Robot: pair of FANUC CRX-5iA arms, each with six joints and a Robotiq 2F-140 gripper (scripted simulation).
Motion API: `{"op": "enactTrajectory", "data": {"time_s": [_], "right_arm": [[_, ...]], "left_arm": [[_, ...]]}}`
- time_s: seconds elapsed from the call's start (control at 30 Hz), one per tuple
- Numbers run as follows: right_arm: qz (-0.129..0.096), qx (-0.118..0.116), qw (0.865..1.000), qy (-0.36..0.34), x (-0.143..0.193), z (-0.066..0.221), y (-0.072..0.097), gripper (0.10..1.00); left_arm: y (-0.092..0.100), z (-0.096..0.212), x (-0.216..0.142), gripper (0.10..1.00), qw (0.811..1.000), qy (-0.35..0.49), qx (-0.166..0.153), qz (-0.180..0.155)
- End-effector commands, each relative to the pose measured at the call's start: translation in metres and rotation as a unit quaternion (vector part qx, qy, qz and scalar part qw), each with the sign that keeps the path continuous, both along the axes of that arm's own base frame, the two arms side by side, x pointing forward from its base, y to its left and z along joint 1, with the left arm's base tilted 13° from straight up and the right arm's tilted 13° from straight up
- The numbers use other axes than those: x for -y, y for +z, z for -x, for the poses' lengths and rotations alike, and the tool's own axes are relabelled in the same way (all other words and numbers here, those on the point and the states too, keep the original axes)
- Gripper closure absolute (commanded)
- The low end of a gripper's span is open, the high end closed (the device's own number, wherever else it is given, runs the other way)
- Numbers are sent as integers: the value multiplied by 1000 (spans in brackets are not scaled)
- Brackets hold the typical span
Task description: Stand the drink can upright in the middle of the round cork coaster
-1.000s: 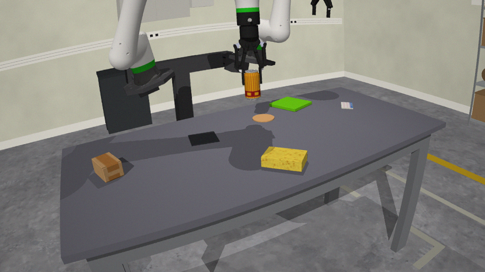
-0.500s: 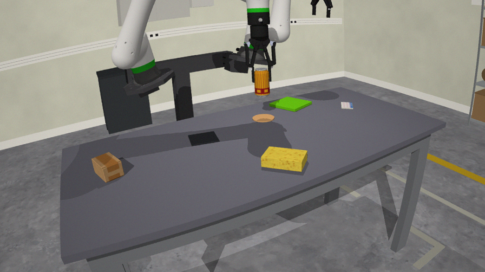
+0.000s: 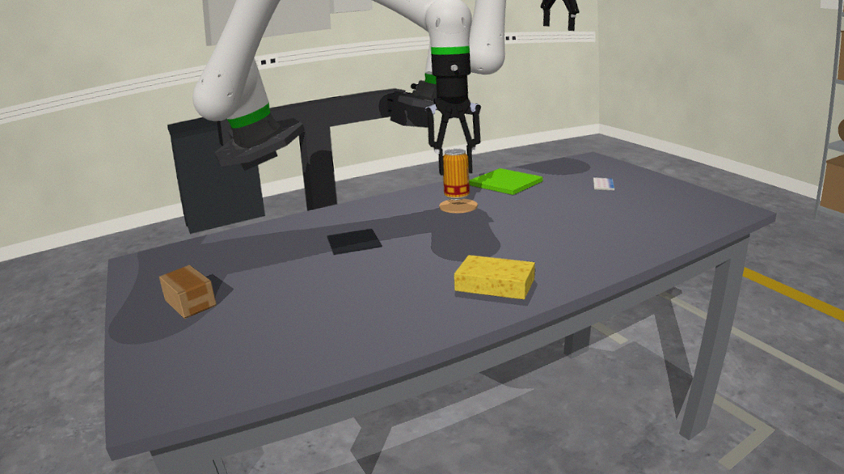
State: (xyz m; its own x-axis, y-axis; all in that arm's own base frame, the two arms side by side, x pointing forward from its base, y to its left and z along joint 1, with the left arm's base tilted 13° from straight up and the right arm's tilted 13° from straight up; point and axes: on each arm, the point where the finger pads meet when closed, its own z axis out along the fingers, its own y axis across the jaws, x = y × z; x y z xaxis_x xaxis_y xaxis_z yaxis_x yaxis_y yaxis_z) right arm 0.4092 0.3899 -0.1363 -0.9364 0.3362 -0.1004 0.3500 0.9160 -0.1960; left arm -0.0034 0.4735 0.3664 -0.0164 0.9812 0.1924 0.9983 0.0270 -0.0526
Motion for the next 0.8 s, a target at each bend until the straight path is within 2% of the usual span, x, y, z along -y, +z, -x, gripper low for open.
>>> {"op": "enactTrajectory", "data": {"time_s": [0.0,0.43,0.77], "right_arm": [[-1,1,1000,0,-1,-2,-4,999],[-1,2,1000,0,1,-3,-18,999],[-1,2,1000,0,2,-3,-20,999]], "left_arm": [[1,0,0,98,1000,0,0,-1],[1,0,0,98,1000,0,0,-1],[1,0,0,98,1000,0,0,-1]]}}
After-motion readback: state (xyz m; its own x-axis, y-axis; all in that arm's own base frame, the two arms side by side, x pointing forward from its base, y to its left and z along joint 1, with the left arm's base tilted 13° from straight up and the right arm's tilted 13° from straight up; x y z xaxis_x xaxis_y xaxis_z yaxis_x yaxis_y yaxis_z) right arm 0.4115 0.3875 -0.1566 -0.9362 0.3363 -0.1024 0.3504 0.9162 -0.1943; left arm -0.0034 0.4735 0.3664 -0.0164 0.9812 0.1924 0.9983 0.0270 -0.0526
